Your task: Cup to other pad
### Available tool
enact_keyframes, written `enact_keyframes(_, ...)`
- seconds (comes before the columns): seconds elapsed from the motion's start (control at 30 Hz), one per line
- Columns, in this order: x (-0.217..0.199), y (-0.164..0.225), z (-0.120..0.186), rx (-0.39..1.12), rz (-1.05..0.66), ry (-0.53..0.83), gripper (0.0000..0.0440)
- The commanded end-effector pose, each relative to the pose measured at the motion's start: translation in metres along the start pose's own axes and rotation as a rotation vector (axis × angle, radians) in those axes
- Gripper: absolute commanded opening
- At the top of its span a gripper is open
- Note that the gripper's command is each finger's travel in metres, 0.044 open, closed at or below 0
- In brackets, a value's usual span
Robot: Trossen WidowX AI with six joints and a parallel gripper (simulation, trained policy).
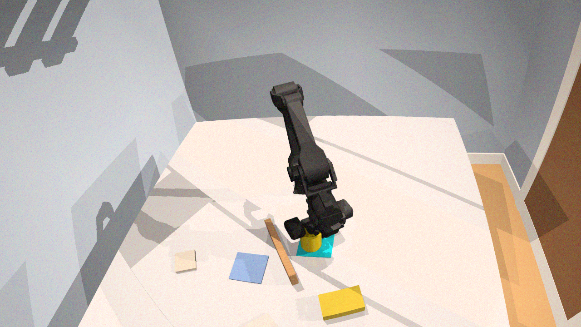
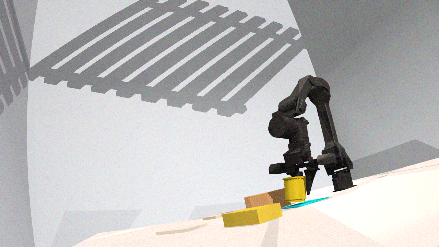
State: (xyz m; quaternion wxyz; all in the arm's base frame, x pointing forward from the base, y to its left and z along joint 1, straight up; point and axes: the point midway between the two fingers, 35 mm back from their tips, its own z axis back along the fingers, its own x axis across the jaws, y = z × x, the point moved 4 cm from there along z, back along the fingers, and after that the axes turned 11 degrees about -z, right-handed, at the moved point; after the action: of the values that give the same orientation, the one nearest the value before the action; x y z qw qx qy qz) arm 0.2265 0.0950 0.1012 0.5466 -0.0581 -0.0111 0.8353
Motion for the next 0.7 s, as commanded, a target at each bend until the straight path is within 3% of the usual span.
enact_keyframes(0.0,0.0,0.001,0.0,-0.017,-0.015,-0.005,0.0062)
enact_keyframes(0.2,-0.001,-0.004,0.008,-0.08,-0.035,-0.024,0.0167)
enact_keyframes(0.67,-0.002,0.003,0.028,-0.164,-0.049,-0.069,0.0214)
